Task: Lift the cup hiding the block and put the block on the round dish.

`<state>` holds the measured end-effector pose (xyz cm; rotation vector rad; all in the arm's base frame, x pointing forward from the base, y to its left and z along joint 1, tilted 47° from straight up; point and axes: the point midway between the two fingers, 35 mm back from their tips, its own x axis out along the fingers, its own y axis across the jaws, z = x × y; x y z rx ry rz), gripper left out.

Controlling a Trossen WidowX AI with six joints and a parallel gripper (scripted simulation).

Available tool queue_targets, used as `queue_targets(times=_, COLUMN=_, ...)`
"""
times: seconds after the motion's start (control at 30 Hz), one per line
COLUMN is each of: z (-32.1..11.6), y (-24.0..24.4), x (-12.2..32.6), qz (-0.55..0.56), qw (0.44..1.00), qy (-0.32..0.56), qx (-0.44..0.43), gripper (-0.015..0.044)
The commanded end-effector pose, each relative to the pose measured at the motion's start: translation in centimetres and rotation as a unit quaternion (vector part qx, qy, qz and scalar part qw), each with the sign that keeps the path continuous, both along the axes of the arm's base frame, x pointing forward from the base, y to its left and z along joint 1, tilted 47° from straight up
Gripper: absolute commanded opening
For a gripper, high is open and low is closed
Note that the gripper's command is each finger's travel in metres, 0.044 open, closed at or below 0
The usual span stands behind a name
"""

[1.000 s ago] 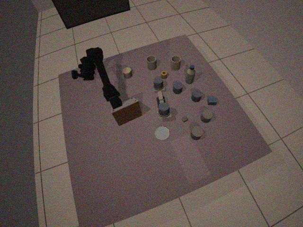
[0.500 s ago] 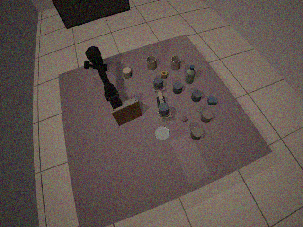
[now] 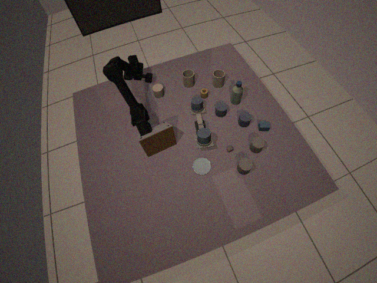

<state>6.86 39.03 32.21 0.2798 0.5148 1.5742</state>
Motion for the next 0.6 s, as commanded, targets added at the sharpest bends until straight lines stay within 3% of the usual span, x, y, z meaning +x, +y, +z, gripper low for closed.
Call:
queue_targets(times=0.0, z=-2.5, y=-1.6, x=4.5, qz=-0.048, qw=0.998, qy=-0.006, qx=-0.039, gripper=0.0440)
queue_targets(times=0.33, z=-8.7, y=-9.6, x=15.7, qz=-0.181, qw=0.973, qy=0.013, qx=-0.139, gripper=0.0440)
queue_targets(times=0.57, z=-12.8, y=-17.6, x=20.7, qz=-0.268, qw=0.942, qy=0.056, qx=-0.196, gripper=0.0440)
